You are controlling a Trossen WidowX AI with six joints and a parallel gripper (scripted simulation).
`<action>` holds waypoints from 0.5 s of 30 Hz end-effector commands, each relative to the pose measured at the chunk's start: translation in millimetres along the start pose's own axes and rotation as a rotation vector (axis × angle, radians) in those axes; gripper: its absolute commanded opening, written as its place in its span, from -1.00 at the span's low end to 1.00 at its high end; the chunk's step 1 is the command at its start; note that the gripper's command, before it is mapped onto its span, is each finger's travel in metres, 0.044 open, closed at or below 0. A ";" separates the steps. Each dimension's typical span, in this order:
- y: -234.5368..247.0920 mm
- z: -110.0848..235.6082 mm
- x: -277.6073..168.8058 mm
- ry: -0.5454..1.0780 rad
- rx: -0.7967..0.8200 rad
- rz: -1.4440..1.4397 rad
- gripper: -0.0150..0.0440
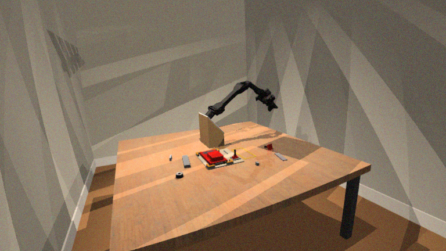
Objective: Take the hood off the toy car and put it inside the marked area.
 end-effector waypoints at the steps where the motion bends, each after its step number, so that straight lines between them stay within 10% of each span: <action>1: 0.0 -0.6 -0.3 0.000 0.000 0.001 -0.40; 15: -9.0 -90.0 -46.5 0.095 -0.064 0.152 0.84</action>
Point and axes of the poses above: the point midway between the two fingers, 35 mm back from their tips, its own z axis back along the fingers, its own y axis across the jaws, x = y × z, the point moved 3 cm from there along z, back along the fingers, and after that the axes turned 2 degrees about -z, right-handed, at the moved point
